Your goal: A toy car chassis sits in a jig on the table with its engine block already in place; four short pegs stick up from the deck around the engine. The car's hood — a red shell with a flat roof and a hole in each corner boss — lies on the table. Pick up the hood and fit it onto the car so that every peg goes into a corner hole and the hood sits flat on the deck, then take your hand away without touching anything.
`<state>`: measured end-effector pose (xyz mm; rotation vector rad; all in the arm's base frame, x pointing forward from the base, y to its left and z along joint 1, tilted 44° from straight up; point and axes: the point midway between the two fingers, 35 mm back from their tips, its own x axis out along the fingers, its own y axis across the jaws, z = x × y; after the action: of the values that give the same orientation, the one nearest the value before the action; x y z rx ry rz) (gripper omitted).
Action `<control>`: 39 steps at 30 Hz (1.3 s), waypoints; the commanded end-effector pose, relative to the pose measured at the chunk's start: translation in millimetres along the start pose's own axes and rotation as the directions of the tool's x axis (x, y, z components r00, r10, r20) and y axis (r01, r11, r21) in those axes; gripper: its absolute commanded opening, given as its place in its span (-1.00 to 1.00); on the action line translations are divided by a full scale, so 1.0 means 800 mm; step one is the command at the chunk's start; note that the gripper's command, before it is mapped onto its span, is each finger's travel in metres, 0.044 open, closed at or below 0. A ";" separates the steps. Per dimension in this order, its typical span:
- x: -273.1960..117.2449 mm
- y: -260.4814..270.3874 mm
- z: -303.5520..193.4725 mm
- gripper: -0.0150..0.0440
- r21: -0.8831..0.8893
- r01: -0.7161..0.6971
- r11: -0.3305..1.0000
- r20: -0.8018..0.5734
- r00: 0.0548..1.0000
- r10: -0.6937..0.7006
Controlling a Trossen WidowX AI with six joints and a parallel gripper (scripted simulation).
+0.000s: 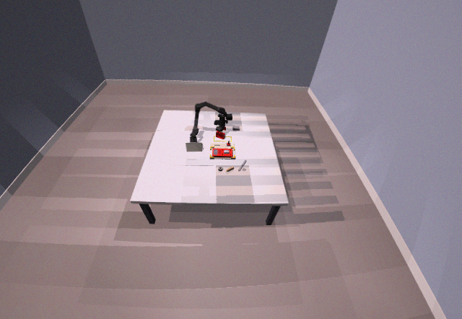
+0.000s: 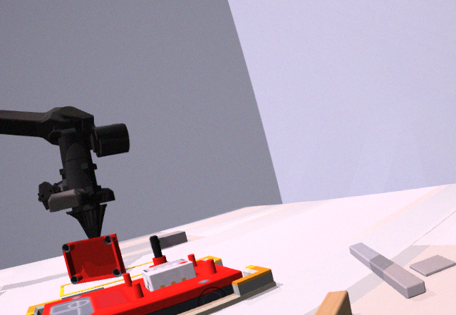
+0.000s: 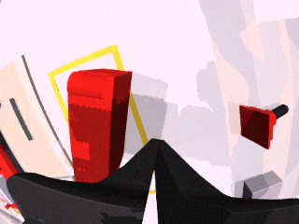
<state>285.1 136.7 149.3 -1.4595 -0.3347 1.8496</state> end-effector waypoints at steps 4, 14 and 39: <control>0.003 0.002 0.000 -0.49 0.001 0.005 1.000 -0.001 1.000 -0.005; 0.003 0.013 -0.002 -0.49 0.002 0.003 1.000 -0.001 1.000 -0.003; 0.003 0.040 -0.004 -0.49 0.002 0.000 1.000 -0.002 1.000 0.000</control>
<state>276.4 117.4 129.6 -1.4580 -0.3330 1.8461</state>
